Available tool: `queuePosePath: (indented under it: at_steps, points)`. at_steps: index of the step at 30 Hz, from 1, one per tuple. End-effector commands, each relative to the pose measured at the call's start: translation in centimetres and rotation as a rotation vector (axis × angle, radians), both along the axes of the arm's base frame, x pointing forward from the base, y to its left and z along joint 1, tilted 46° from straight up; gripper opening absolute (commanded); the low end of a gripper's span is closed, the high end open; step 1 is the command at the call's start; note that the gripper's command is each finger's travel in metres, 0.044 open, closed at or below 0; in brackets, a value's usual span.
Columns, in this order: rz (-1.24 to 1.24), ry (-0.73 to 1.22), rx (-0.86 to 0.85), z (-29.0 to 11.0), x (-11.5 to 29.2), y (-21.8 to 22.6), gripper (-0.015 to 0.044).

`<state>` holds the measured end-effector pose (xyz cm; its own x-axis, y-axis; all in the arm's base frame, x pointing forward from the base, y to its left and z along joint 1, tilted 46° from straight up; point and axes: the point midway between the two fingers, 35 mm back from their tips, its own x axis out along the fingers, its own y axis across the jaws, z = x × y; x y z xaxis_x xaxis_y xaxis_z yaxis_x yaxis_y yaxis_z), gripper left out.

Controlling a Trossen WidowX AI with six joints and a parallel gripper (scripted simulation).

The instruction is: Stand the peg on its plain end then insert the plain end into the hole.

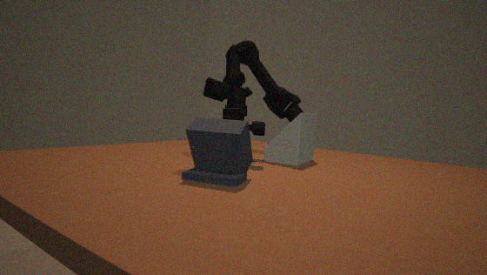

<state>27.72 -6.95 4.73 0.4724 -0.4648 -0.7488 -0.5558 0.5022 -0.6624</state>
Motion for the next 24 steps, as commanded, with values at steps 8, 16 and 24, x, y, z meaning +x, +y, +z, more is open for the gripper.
queuePosePath:
  at_steps: [8, 16, 24]
  points:
    - [0.064, -0.05, 0.05, 0.6, -0.5, 0.0, 0.0051]
    - [0.11, -0.085, 0.088, 0.9, -0.9, 0.0, 0.0051]
    - [0.156, -0.119, 0.126, 1.2, -1.4, -0.1, 0.0051]
